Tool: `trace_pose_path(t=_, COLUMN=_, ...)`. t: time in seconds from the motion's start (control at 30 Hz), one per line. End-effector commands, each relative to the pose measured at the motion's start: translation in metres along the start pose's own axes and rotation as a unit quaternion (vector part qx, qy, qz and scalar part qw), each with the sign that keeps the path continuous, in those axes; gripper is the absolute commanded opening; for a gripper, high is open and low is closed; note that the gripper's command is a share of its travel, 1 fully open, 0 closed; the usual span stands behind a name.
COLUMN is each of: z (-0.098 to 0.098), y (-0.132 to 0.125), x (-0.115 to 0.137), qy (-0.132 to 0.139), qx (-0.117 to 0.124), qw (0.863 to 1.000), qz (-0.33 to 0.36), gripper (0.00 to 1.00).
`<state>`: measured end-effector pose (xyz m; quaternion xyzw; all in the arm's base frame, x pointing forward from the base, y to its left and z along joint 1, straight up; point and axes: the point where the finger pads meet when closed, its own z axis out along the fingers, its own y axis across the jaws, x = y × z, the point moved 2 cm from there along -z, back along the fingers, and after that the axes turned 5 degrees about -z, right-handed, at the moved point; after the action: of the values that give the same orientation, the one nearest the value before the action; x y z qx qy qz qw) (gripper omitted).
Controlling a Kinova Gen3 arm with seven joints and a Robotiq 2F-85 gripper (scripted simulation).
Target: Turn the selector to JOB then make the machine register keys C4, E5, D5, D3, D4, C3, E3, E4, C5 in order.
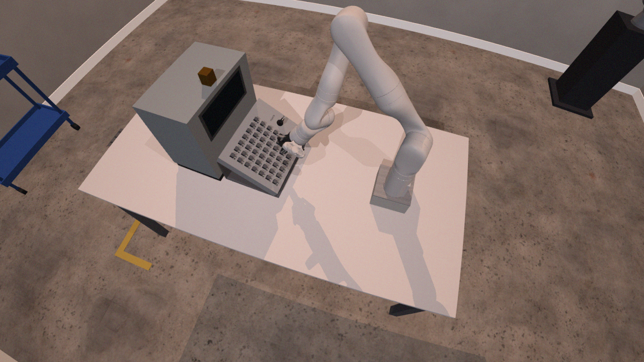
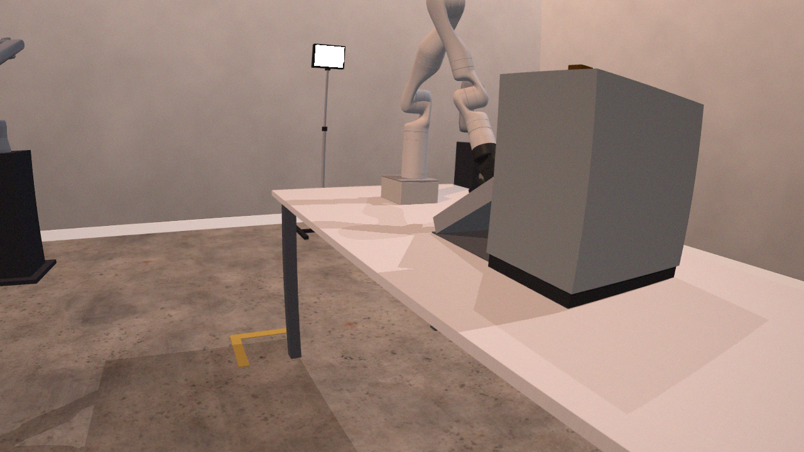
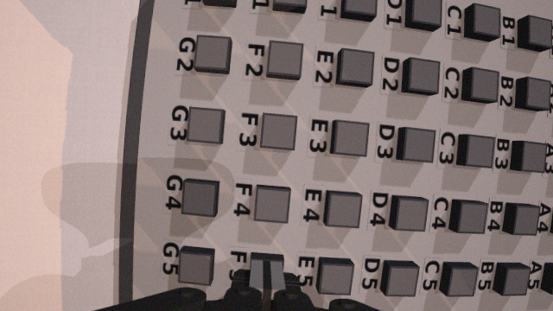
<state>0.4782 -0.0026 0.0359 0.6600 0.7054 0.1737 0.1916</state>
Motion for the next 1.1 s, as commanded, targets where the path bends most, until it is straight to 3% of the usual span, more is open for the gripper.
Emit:
trace_pose_path(t=0.0, z=-0.0003, y=0.0007, x=-0.0001, qy=0.0, qx=-0.001, qw=1.0, qz=0.0, gripper=0.1)
trace_pose_path(t=1.07, z=0.0044, y=0.0007, x=-0.0001, qy=0.0, qx=-0.001, qw=1.0, qz=0.0, gripper=0.1)
